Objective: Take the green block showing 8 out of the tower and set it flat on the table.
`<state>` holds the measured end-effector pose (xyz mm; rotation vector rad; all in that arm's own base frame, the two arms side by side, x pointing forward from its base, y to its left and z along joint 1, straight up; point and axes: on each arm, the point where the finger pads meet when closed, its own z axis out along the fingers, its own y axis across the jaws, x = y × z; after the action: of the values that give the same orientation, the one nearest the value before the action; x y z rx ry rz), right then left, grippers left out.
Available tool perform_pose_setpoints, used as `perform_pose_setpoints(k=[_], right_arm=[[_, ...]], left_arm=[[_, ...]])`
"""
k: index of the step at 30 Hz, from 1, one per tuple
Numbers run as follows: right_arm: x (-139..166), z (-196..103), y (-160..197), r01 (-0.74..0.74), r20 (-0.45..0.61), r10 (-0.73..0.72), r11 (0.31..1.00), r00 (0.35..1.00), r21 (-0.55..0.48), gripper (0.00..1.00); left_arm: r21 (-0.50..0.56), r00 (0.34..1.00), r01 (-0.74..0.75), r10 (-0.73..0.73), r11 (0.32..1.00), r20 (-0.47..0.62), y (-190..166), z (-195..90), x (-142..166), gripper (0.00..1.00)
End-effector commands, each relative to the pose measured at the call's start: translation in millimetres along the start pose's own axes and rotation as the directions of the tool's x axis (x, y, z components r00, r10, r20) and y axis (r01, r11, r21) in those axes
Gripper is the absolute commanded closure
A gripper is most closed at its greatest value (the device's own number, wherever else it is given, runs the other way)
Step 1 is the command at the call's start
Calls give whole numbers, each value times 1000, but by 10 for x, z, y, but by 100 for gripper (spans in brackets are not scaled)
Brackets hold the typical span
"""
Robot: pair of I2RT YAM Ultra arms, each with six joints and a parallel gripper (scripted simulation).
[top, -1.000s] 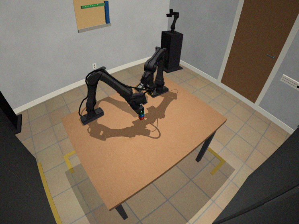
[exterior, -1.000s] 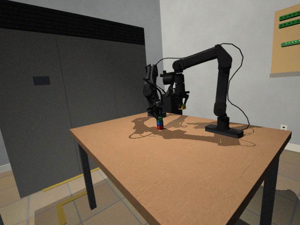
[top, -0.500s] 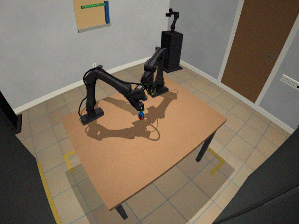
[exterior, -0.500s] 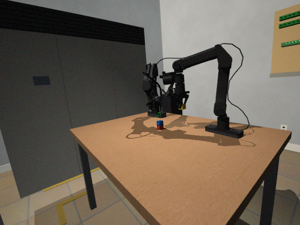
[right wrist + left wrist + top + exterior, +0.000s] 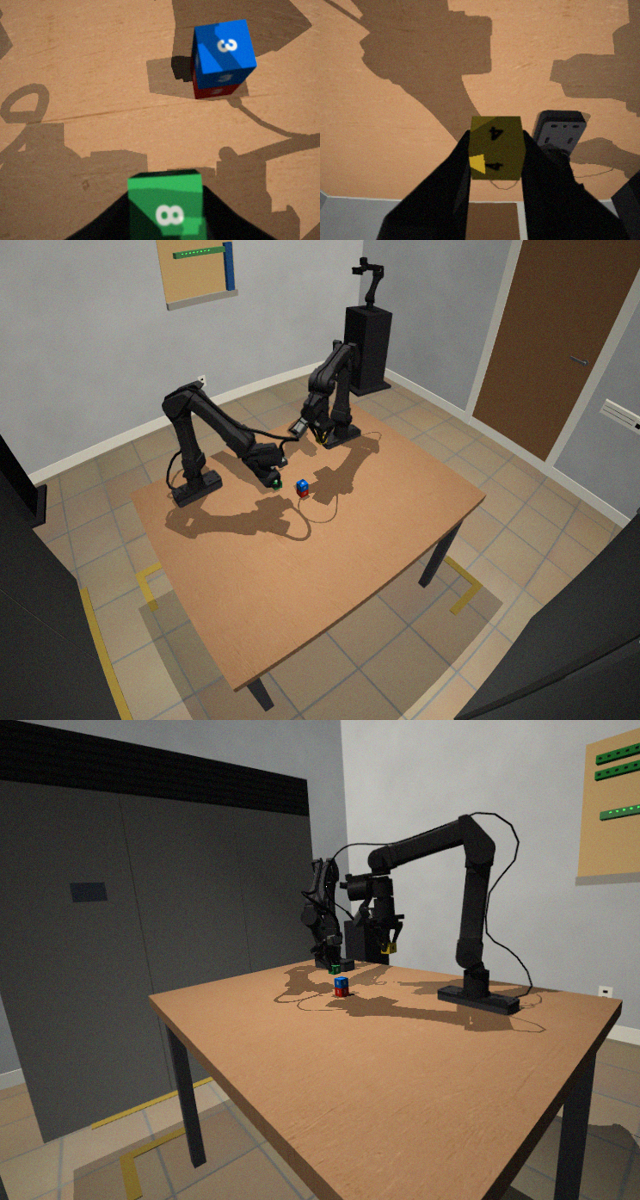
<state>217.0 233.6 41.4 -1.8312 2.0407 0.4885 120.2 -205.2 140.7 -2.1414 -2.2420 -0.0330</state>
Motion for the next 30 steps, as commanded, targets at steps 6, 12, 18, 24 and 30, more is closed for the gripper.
perform_pose_setpoints(k=[6,12,18,24,30], right_arm=[[146,3,285,80,38,-79,997,996,-9,73],[166,-6,314,69,31,-68,997,997,-16,73],[125,-28,272,73,32,-73,997,997,-3,73],[230,125,311,60,14,-60,998,998,-22,73],[282,183,297,59,14,-59,998,998,-19,73]], left_arm=[[-17,999,2,-1,1000,33,13,-86,-19,73],[-17,999,2,-1,1000,33,13,-86,-19,73],[-17,999,2,-1,1000,33,13,-86,-19,73],[-17,999,2,-1,1000,33,13,-86,-19,73],[-17,999,2,-1,1000,33,13,-86,-19,73]])
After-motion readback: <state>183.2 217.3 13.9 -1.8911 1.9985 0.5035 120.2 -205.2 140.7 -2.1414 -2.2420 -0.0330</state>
